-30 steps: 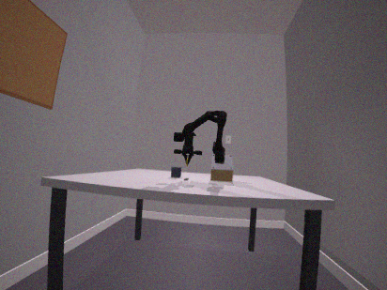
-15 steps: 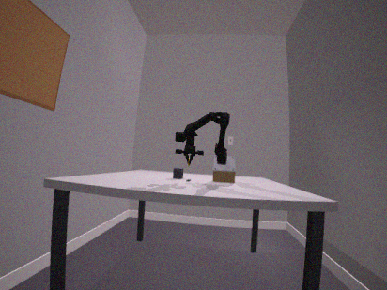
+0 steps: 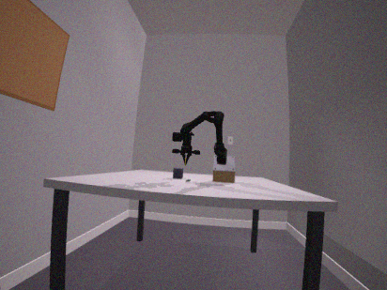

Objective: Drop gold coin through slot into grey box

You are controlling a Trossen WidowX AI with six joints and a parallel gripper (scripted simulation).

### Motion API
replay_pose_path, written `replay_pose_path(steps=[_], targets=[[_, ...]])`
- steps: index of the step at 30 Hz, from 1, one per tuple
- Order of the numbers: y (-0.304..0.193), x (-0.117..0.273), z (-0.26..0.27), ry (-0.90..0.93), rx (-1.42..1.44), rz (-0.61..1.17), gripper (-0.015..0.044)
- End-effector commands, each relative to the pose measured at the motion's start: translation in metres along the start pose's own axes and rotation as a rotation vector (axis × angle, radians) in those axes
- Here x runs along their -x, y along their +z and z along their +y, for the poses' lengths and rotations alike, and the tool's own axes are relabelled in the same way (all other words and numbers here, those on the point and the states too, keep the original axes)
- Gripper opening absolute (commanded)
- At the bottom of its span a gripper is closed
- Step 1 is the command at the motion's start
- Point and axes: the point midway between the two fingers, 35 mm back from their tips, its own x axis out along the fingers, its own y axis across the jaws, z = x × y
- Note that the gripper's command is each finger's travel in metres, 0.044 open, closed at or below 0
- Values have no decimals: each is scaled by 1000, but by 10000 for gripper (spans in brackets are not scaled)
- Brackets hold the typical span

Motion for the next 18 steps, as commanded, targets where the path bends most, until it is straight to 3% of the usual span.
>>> replay_pose_path(steps=[1, 18], targets=[[-7, 0, -6, 1, 3, 6, 0], [-39, 2, -31, 0, 4, 9, 0]])
